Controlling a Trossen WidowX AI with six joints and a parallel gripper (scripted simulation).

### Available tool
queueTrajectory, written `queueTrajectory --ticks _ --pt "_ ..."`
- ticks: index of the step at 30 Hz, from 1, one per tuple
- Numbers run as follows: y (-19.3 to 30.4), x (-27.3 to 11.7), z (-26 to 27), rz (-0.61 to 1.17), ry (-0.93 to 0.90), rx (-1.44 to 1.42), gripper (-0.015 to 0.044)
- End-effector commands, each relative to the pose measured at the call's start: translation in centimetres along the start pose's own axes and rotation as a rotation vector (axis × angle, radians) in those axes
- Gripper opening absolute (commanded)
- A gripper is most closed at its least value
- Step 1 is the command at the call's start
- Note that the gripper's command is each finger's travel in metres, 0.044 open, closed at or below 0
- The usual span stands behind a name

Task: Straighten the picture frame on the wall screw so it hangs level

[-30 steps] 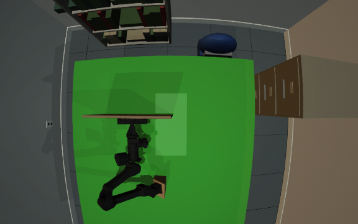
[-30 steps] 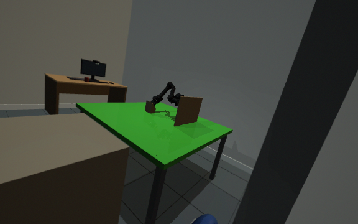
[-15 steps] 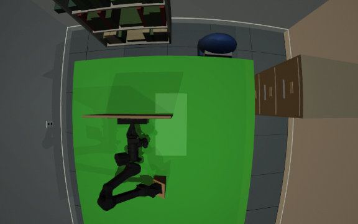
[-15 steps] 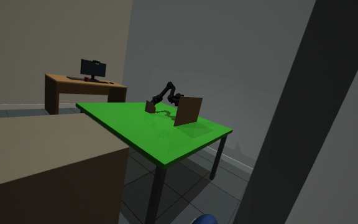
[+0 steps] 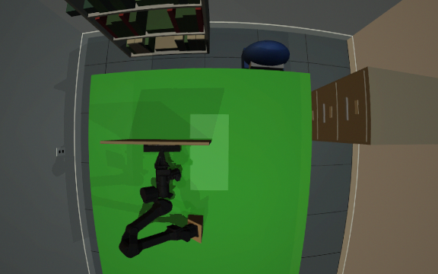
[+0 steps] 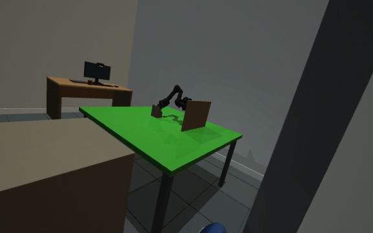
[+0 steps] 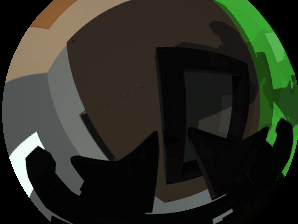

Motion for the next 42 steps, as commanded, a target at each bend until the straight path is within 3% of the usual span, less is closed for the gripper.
queueTrajectory --ticks 1,8,10,42 --pt "0.07 0.04 0.02 0.002 0.001 -0.001 0.0096" --pt "0.07 0.04 0.02 0.002 0.001 -0.001 0.0049" --pt "0.07 0.04 0.02 0.002 0.001 -0.001 0.0" --pt "0.01 0.01 0.77 0.002 0.001 -0.001 0.0"
Point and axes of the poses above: the point midway between the two fingers, 35 mm back from their tips, its own x axis out along the fingers, its own z axis across the jaws, y = z × x, the point moved 10 cm from there along -x, back along the fingers, and after that the axes turned 2 degrees about x, right-handed, at the moved point
